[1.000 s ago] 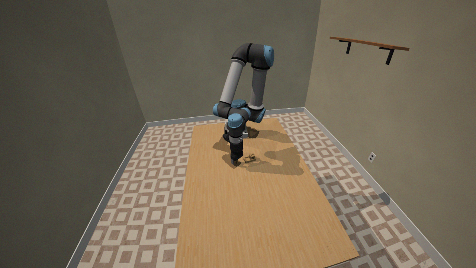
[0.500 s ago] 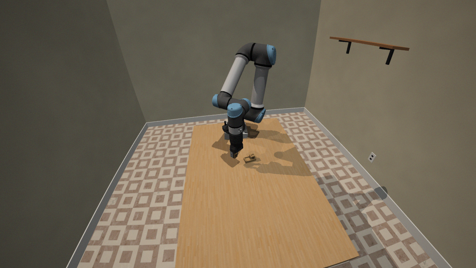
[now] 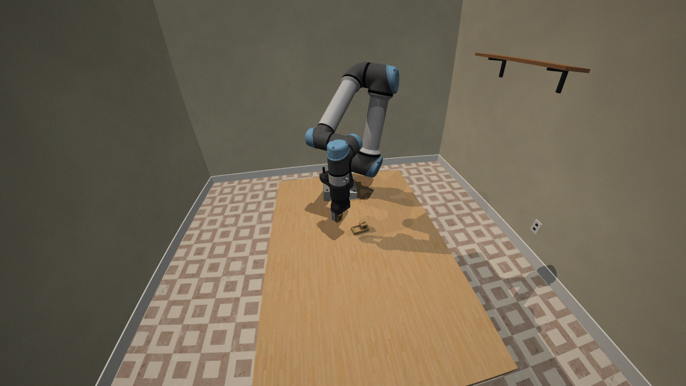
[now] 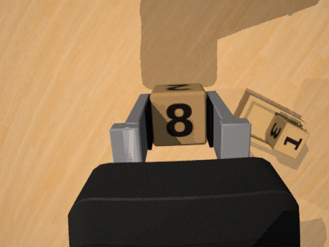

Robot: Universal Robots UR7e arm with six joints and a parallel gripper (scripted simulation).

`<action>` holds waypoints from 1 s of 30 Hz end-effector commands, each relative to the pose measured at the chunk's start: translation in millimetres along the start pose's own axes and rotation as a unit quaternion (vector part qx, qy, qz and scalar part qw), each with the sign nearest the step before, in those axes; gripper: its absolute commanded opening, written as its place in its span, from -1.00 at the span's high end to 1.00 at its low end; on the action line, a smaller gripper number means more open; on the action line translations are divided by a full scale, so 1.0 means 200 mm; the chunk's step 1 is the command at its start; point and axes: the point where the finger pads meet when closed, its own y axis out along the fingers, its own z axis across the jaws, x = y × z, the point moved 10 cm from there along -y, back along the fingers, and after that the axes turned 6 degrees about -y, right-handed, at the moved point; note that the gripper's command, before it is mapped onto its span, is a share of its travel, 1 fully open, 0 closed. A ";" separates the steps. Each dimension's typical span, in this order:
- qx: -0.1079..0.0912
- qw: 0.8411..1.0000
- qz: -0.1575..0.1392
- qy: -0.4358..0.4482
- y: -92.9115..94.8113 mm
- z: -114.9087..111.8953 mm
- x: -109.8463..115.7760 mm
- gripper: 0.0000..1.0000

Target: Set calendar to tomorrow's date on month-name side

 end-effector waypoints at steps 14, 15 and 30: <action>0.000 0.998 0.000 -0.062 -0.01 0.04 0.03 -0.14; 0.000 0.997 0.000 -0.078 -0.01 0.05 0.03 -0.14; 0.000 0.949 0.000 -0.314 -0.04 0.21 0.14 -0.14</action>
